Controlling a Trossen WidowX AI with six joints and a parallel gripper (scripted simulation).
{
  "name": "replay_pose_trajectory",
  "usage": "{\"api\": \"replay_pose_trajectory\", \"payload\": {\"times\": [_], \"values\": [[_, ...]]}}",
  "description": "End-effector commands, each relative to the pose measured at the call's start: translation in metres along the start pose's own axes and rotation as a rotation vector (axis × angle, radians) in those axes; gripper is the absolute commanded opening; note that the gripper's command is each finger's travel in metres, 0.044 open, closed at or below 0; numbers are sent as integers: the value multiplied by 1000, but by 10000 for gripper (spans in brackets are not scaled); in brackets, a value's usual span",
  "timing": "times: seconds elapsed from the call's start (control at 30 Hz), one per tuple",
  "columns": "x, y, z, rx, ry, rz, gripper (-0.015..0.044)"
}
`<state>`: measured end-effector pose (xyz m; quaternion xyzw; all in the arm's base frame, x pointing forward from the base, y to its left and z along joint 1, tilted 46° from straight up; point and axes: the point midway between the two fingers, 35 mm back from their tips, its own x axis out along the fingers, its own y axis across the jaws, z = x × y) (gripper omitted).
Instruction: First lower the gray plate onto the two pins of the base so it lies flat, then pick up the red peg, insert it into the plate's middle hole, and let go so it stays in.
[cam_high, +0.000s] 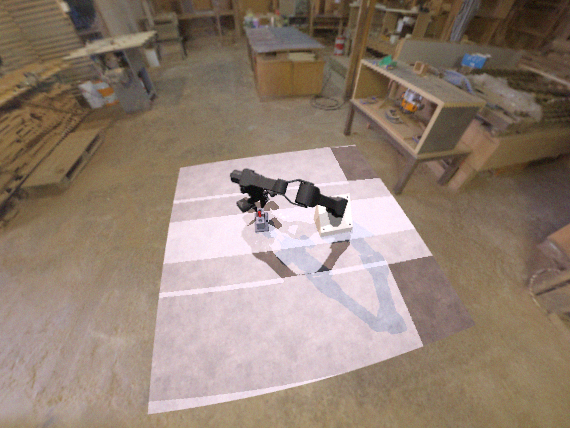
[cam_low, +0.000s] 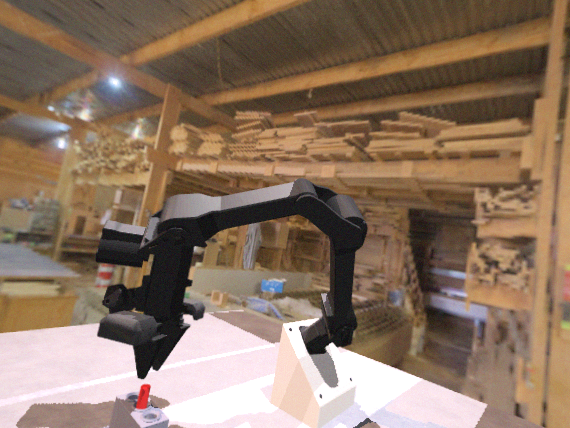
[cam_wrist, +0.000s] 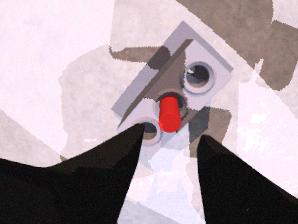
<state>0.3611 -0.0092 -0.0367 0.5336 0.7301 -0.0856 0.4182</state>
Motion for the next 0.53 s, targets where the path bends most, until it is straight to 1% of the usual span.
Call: {"api": "replay_pose_trajectory", "payload": {"times": [0.0,0.5], "values": [[-3,0,0,-4,-1,-1,150],[-13,0,0,-4,-2,-1,150]]}}
